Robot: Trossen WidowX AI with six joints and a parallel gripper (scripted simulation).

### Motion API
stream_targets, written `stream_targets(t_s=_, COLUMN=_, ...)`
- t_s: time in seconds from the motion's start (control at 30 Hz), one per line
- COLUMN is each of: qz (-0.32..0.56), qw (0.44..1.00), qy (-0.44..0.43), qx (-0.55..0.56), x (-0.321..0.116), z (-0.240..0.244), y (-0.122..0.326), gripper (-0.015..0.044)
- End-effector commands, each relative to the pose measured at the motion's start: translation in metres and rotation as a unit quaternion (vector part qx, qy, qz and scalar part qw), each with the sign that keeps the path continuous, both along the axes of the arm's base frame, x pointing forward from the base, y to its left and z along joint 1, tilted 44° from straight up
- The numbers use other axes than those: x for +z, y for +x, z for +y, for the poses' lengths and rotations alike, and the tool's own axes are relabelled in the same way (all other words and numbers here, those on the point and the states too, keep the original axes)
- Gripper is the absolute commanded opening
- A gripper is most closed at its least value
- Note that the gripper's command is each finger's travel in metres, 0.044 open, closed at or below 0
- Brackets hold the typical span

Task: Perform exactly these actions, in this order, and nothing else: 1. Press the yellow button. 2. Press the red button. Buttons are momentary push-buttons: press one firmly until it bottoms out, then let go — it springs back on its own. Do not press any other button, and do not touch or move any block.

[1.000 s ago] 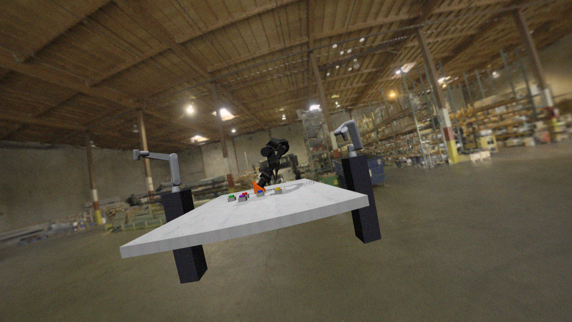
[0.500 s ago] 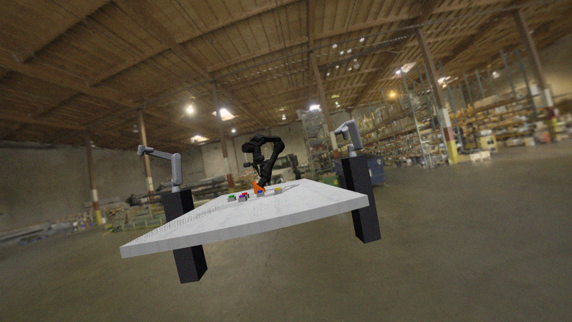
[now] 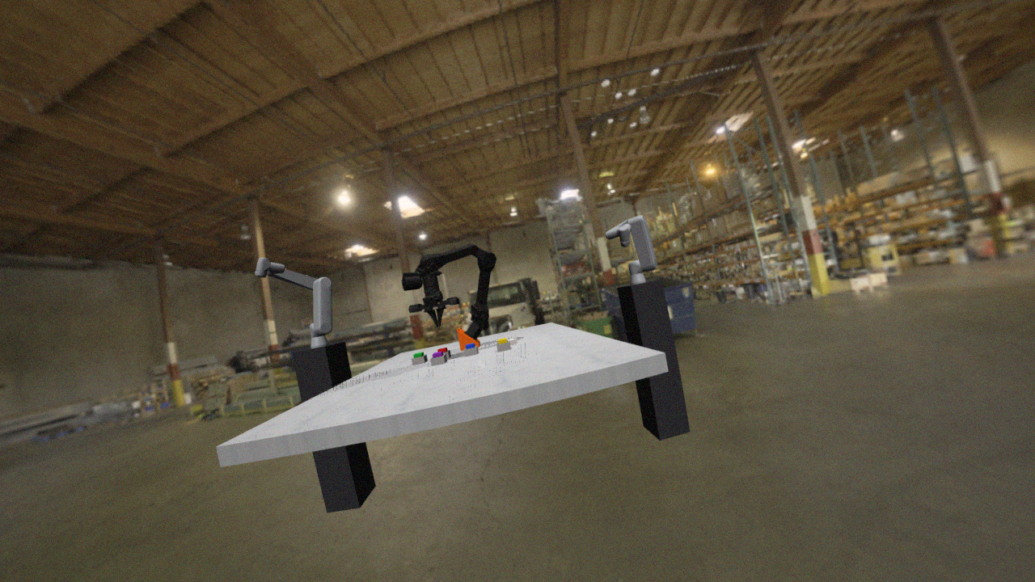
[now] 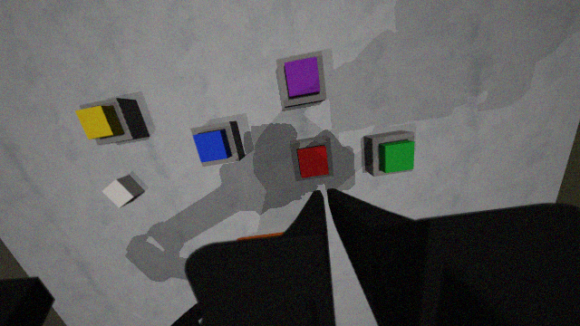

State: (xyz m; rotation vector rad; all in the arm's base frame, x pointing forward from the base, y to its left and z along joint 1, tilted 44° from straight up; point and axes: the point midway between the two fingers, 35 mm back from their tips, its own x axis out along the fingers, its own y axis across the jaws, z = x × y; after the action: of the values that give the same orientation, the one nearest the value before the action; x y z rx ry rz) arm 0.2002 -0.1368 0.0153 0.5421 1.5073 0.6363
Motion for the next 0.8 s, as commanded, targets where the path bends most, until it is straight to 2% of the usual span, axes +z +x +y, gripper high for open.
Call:
stream_targets(t_s=0.0, qz=0.000, qw=1.000, qy=0.000, qx=0.003, x=-0.016, z=0.009, y=-0.003, gripper=0.0020)
stream_targets(t_s=0.13, qz=-0.002, qw=1.000, qy=0.002, qx=0.005, x=-0.046, z=0.039, y=-0.006, gripper=0.0020)
stream_targets(t_s=0.77, qz=-0.002, qw=1.000, qy=0.002, qx=0.005, x=-0.063, z=0.055, y=-0.006, gripper=0.0020)
